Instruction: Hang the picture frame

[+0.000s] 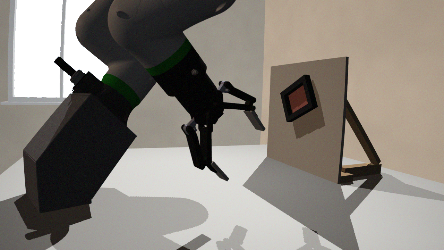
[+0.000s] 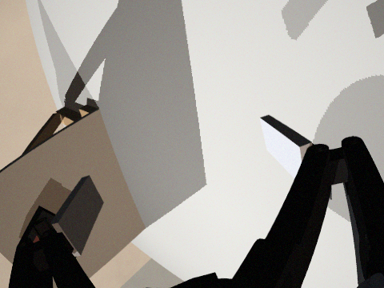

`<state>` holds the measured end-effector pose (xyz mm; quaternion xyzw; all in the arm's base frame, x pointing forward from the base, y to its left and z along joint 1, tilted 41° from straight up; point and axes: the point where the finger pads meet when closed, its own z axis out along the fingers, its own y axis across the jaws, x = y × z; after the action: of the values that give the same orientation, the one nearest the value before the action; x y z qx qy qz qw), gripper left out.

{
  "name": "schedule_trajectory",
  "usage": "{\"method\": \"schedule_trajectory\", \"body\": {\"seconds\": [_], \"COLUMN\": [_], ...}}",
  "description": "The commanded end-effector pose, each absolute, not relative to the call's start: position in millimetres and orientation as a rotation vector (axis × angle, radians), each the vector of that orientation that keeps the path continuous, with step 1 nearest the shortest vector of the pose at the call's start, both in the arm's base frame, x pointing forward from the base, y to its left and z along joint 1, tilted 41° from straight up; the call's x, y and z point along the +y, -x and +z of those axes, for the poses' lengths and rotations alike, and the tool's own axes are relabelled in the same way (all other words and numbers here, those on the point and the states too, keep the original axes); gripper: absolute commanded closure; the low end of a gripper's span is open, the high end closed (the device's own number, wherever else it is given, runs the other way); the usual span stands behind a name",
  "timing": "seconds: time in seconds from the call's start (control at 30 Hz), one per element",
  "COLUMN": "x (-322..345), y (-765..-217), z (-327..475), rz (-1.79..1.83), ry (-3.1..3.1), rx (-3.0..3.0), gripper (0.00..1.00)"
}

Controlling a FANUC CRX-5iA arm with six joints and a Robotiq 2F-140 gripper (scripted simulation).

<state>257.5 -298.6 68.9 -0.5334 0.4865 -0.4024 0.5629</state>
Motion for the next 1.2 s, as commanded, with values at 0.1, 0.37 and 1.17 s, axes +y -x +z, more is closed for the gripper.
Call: {"method": "schedule_trajectory", "body": {"seconds": [0.1, 0.37, 1.17], "x": [-308, -320, -383], "y": [-289, -304, -364], "z": [32, 20, 23], "rz": [-0.801, -0.759, -0.821], "ry": [1.486, 1.608, 1.915], "rx": [1.250, 1.301, 1.436], "gripper": [0.00, 0.00, 0.00]}}
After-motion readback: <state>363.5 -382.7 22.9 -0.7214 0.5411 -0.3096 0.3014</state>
